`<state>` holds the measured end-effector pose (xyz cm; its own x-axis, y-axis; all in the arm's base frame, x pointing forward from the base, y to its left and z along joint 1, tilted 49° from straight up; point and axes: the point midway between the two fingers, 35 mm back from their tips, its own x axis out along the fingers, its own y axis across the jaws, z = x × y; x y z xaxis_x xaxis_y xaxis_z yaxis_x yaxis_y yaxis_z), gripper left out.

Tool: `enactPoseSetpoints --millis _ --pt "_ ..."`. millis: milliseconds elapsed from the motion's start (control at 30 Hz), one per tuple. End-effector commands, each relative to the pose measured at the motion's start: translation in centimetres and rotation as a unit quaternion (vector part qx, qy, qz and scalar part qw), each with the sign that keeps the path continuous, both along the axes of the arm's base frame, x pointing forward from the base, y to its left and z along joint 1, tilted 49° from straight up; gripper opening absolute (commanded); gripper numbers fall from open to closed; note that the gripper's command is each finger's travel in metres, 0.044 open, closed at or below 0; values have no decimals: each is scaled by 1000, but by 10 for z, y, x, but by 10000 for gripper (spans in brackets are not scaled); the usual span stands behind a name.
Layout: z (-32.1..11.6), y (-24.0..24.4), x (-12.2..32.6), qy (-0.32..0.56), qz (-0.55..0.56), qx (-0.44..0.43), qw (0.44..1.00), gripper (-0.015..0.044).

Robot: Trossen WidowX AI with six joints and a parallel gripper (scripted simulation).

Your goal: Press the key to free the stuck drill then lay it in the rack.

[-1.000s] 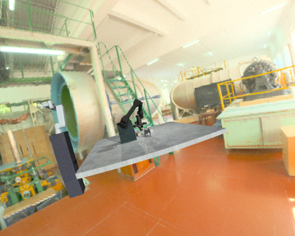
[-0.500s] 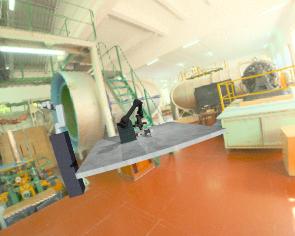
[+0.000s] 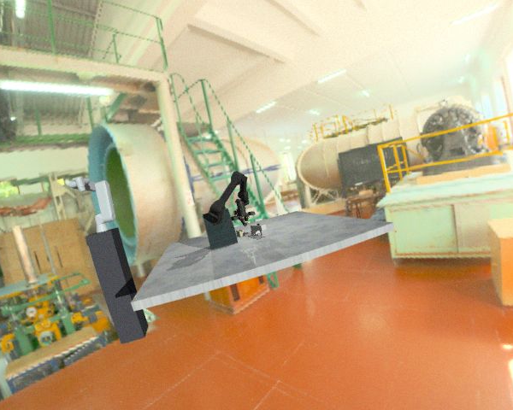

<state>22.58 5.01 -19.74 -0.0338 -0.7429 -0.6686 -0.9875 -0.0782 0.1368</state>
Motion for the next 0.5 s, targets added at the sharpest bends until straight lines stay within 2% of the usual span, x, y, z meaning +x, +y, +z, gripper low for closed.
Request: enactPoseSetpoints --millis 0,467 --pt "0 1 -9 0 -2 2 1000 0" --pt "0 2 -35 0 -2 2 1000 0"
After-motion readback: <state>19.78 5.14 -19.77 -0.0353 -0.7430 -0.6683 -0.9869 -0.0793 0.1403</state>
